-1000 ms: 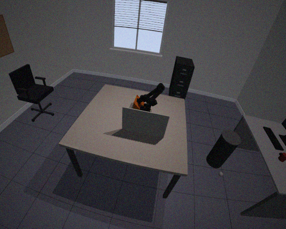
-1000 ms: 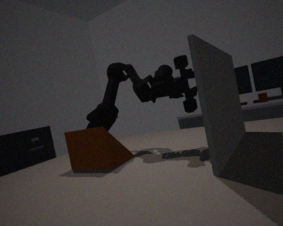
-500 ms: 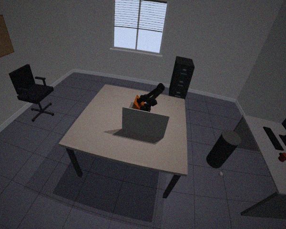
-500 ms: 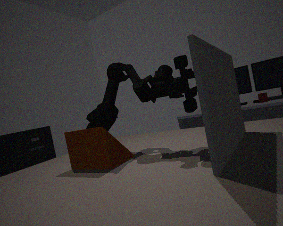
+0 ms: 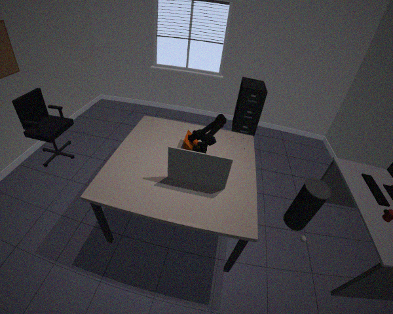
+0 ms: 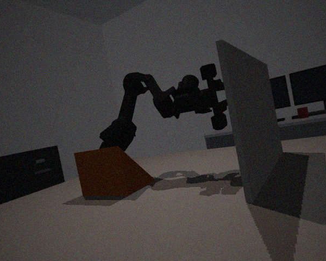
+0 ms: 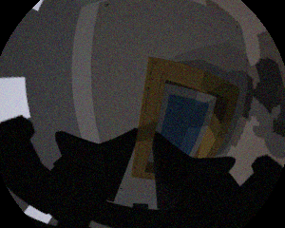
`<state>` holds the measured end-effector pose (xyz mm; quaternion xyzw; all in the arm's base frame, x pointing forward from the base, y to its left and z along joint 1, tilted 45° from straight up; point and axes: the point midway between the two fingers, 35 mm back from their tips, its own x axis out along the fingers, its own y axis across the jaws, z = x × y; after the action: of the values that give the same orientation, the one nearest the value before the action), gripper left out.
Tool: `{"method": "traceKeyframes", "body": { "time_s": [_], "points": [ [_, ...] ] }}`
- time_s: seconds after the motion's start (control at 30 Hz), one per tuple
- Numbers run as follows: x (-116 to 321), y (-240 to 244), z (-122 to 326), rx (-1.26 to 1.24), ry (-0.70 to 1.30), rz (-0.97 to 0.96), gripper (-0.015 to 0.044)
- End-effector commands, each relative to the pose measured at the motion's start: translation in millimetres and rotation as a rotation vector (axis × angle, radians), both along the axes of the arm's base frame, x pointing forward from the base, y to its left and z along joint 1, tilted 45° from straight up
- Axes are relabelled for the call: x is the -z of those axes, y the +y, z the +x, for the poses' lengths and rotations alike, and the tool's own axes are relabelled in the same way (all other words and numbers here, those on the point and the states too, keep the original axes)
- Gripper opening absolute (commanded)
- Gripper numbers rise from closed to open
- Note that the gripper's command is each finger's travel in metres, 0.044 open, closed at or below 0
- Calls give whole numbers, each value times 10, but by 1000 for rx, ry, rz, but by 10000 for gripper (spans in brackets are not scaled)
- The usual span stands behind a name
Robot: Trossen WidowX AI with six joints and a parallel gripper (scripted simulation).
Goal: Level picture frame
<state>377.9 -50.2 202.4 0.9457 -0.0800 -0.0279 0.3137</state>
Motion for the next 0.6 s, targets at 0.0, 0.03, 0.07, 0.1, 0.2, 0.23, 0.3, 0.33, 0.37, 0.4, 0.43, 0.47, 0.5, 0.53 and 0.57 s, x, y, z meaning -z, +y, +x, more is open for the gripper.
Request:
{"method": "traceKeyframes", "body": {
  "time_s": [0.0,0.03,0.07,0.1,0.2,0.23,0.3,0.33,0.37,0.4,0.43,0.47,0.5,0.53,0.57],
  "points": [
    [-76,-30,-2,16,-20,1,0],
    [-77,-29,-1,16,-20,1,0],
    [-77,-29,-1,16,-20,1,0],
    [-78,-28,-1,16,-20,1,0],
    [-80,-25,-1,16,-20,1,0],
    [-80,-24,-1,16,-20,1,0],
    [-82,-23,0,16,-20,1,0],
    [-83,-22,0,16,-20,1,0],
    [-83,-22,0,16,-20,1,0],
    [-84,-21,0,16,-20,1,0],
    [-85,-20,0,16,-20,1,0],
    [-86,-20,0,16,-20,1,0],
    [-86,-19,0,16,-20,1,0],
    [-88,-18,0,16,-20,1,0],
    [-90,-16,1,16,-20,1,0]
  ]
}}
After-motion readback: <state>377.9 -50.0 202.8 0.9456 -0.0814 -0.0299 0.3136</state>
